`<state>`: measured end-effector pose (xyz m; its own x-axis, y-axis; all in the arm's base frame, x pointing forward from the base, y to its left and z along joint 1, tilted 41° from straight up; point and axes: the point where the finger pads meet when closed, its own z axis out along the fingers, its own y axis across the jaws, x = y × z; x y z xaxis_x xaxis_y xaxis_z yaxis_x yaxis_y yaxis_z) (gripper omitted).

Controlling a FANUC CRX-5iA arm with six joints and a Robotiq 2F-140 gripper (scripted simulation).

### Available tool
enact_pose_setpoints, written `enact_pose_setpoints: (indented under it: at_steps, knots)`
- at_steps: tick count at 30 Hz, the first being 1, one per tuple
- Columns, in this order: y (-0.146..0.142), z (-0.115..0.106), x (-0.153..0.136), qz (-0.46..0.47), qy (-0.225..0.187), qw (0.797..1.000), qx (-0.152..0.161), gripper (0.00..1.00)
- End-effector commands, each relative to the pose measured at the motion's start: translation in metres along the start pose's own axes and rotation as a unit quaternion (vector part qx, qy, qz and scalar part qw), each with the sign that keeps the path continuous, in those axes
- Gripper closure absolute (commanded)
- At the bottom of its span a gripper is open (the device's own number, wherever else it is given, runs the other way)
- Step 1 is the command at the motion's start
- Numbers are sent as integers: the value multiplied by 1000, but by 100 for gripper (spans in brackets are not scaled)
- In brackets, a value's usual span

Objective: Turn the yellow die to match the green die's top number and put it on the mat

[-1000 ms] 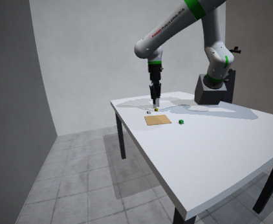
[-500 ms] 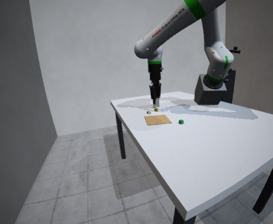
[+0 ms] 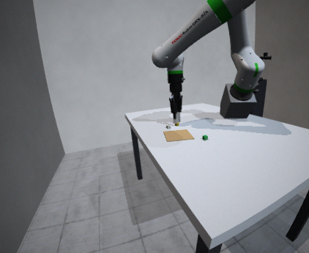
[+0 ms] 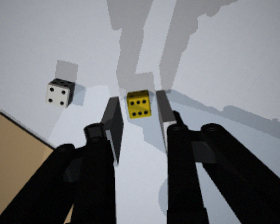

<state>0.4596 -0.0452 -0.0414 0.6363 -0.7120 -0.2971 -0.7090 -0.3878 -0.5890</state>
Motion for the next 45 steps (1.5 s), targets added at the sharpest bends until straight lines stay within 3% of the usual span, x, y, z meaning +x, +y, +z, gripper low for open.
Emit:
enact_pose_setpoints:
  at_steps: [1, 14, 45]
  knots:
    - [0, 1, 0, 0, 0, 1000, 0, 79]
    - [0, 17, 0, 0, 0, 1000, 0, 79]
    - [0, 17, 0, 0, 0, 1000, 0, 79]
